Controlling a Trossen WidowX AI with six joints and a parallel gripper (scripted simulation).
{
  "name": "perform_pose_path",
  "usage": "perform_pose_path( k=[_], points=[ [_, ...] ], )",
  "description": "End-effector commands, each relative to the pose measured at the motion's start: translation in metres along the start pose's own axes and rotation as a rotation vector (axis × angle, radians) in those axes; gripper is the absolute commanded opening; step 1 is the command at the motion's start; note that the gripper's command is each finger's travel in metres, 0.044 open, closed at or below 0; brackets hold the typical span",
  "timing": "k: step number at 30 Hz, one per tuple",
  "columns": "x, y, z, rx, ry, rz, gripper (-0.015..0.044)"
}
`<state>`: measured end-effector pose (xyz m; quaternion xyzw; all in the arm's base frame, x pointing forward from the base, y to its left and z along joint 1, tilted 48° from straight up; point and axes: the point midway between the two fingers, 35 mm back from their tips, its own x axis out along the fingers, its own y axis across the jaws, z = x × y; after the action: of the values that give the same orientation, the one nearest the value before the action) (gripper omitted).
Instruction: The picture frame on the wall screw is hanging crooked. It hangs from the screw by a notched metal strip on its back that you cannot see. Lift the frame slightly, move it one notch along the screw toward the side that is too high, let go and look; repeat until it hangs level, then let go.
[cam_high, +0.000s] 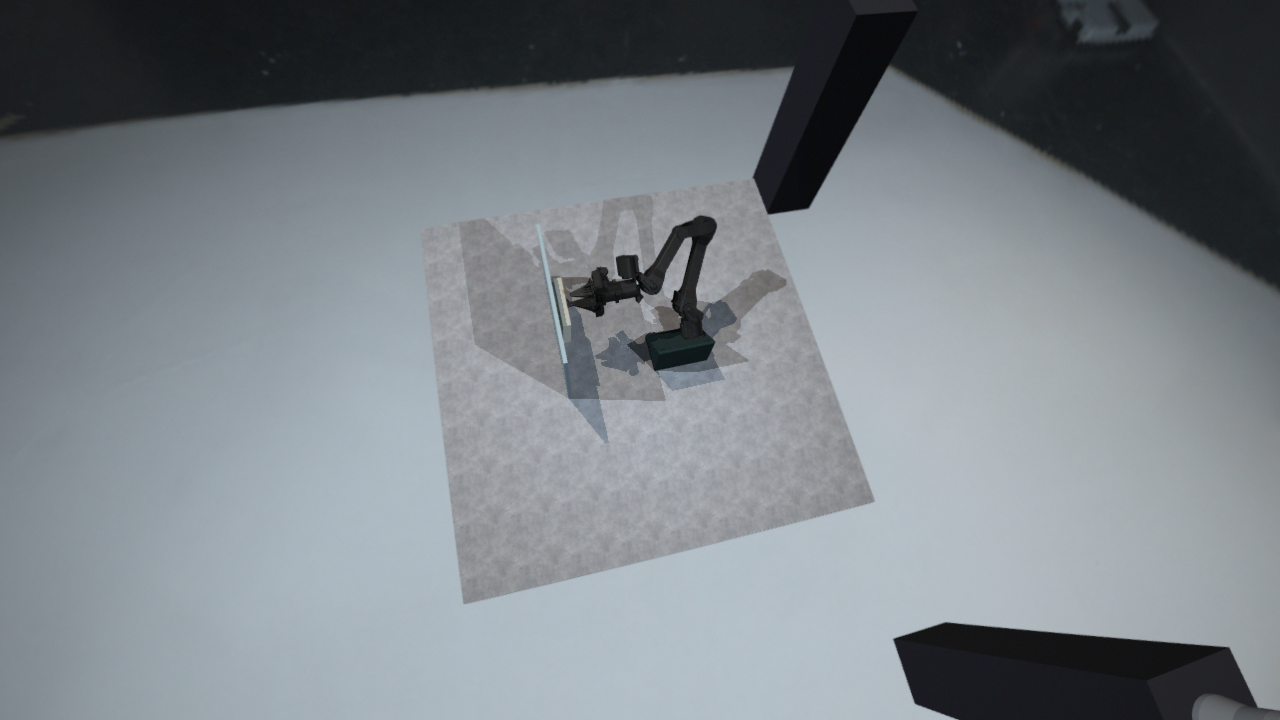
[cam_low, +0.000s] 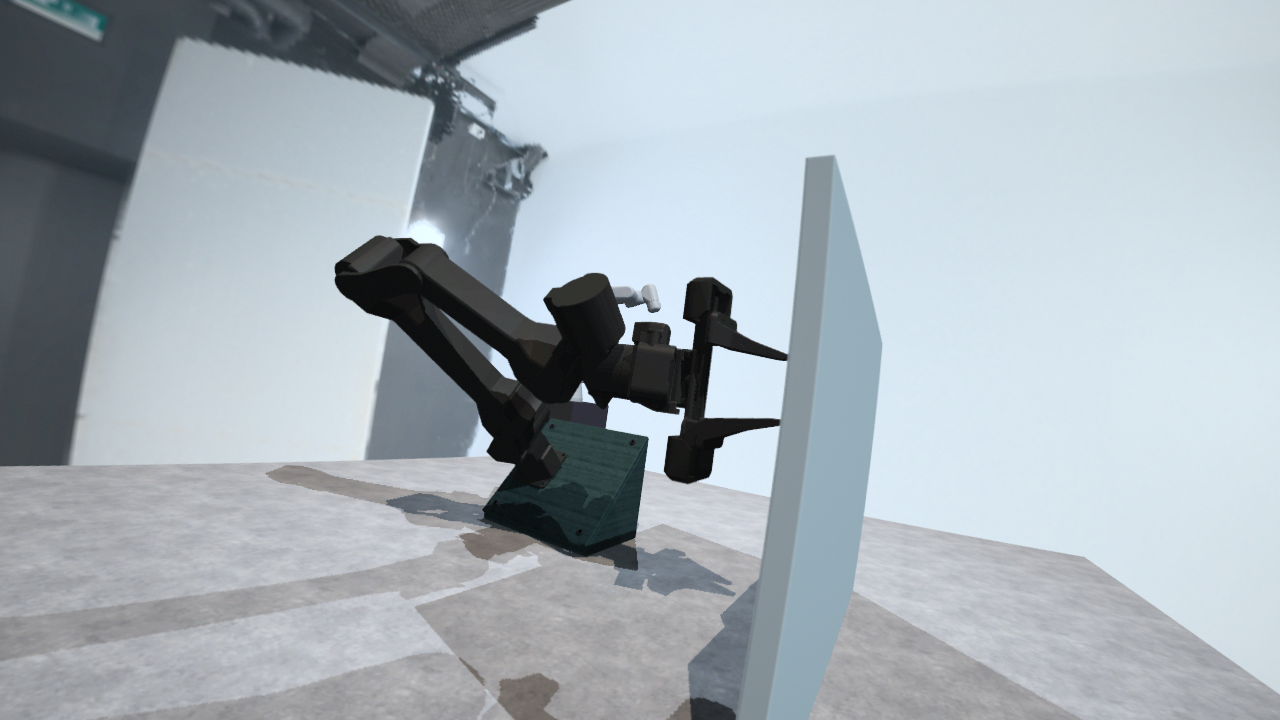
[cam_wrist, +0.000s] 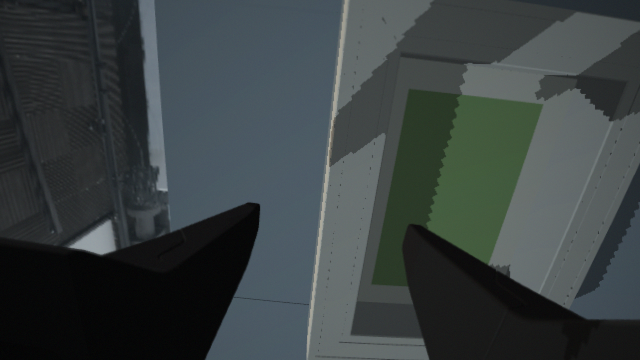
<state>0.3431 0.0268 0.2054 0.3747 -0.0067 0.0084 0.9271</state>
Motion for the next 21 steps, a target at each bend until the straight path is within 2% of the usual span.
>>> perform_pose_path(
  k=[1, 7, 10, 13, 21],
  points=[
    [-0.023, 0.001, 0.001, 0.033, 0.0, 0.001, 0.026],
    [-0.064, -0.006, -0.003, 0.095, 0.003, 0.003, 0.026],
    [-0.073, -0.01, -0.006, 0.11, 0.004, 0.003, 0.026],
    [-0.069, 0.005, -0.003, 0.125, 0.001, 0.006, 0.026],
    [-0.095, 0.048, -0.001, 0.264, 0.007, -0.002, 0.026]
  ],
)
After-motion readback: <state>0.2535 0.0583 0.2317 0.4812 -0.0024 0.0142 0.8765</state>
